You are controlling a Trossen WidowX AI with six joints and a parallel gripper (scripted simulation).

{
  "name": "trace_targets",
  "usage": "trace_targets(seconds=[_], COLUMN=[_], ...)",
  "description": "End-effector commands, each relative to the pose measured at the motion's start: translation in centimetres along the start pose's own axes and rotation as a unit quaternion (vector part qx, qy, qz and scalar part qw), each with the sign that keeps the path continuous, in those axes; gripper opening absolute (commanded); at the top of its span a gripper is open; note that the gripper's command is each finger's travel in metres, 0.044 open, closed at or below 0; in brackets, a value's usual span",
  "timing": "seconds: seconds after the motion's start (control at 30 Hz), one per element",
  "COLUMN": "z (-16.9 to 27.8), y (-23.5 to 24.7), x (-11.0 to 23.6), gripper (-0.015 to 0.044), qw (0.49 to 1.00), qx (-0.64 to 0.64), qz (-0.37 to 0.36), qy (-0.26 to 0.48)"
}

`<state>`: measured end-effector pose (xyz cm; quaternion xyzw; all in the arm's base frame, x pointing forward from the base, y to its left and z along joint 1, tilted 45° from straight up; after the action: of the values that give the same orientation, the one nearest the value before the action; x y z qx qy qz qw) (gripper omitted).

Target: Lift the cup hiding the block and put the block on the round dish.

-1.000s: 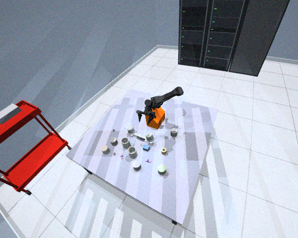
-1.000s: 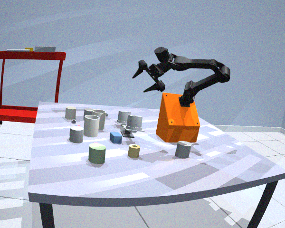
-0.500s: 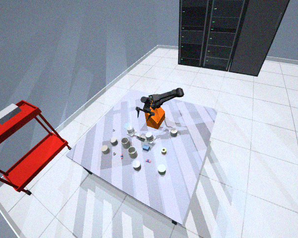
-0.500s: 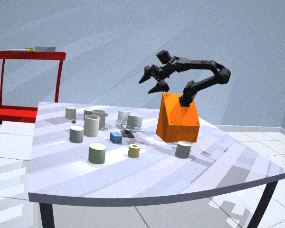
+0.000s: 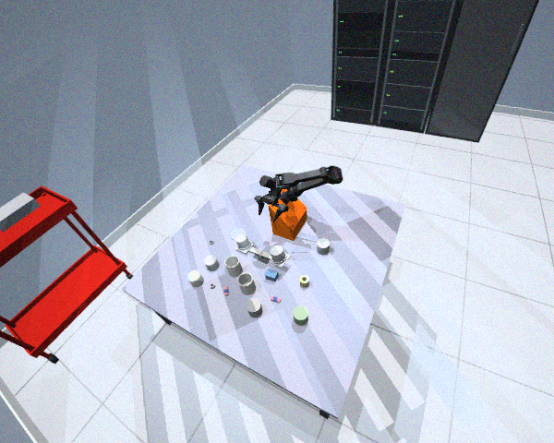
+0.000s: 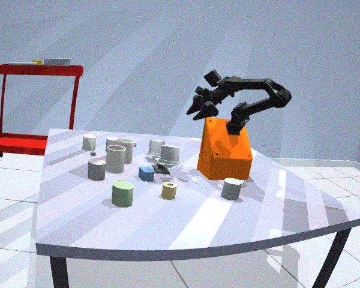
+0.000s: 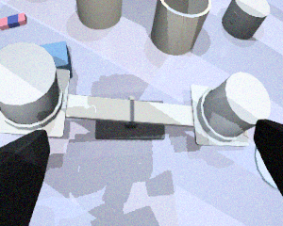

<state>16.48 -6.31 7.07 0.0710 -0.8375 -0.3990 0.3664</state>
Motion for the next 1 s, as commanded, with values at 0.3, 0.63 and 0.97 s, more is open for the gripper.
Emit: trace_targets(seconds=[0.3,0.63,0.97], z=[-0.1,-3.0,-5.2], y=[-0.4,-1.8,-3.8], x=[0.0,-1.5,-4.0], gripper=[0.0440,0.0440,0.0440], qw=[1.000,0.987,0.950], qx=[-0.002,0.137,0.276], qz=[-0.003,-0.010,-0.036], qy=[0.015,0.080,0.145])
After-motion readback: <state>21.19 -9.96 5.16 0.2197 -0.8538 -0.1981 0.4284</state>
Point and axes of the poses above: the point midway between the two fingers, 35 mm back from their tips, its own x axis back along the fingers, its own y axis across the jaws, z = x × y, the point moved 4 cm from there along x, back along the fingers, and after that the axes turned 8 degrees about -x, right-handed, at the moved point
